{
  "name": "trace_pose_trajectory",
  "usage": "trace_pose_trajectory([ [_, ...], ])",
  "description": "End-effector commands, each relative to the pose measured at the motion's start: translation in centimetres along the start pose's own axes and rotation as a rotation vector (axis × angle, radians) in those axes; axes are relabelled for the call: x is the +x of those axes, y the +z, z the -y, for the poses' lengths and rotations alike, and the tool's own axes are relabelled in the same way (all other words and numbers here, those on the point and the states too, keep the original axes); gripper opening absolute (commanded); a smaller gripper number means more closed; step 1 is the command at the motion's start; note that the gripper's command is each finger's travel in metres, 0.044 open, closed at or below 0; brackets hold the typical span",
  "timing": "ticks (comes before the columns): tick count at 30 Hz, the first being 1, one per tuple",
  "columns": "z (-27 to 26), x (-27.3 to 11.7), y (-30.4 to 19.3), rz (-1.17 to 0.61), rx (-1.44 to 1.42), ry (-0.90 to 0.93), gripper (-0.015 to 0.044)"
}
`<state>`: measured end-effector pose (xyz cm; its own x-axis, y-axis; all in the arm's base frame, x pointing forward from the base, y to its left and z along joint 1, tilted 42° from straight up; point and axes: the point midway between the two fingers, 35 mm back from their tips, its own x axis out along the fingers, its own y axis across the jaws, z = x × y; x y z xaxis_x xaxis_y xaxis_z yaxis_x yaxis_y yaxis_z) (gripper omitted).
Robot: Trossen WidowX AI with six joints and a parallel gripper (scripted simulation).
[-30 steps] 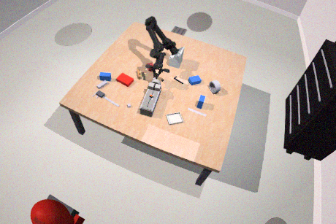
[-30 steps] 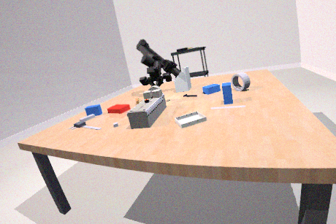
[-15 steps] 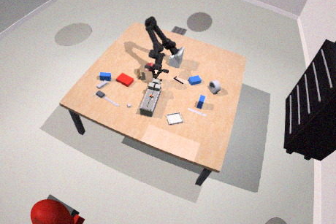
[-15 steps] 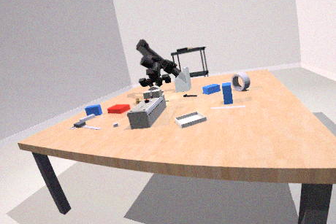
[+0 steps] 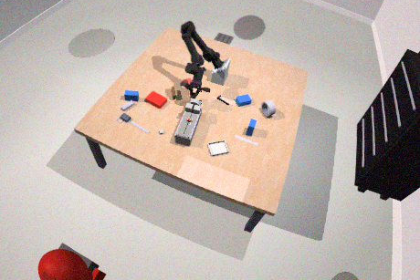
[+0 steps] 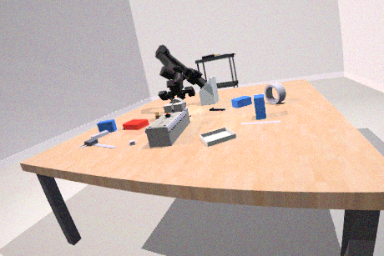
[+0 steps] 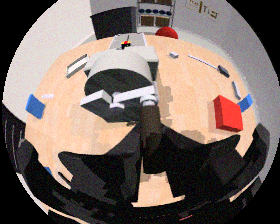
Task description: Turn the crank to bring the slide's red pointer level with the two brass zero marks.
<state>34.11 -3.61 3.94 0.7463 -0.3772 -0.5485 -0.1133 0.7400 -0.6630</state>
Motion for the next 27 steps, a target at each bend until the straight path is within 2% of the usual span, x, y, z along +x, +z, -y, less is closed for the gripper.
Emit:
trace_pose_trajectory([
  [1,0.06,0.12,-0.12,-0.001,-0.002,0.001,0.0],
  [14,0.01,0.05,-0.06,-0.001,0.001,-0.001,0.0],
  [27,0.01,0.05,-0.06,-0.001,0.001,-0.001,0.0341],
])
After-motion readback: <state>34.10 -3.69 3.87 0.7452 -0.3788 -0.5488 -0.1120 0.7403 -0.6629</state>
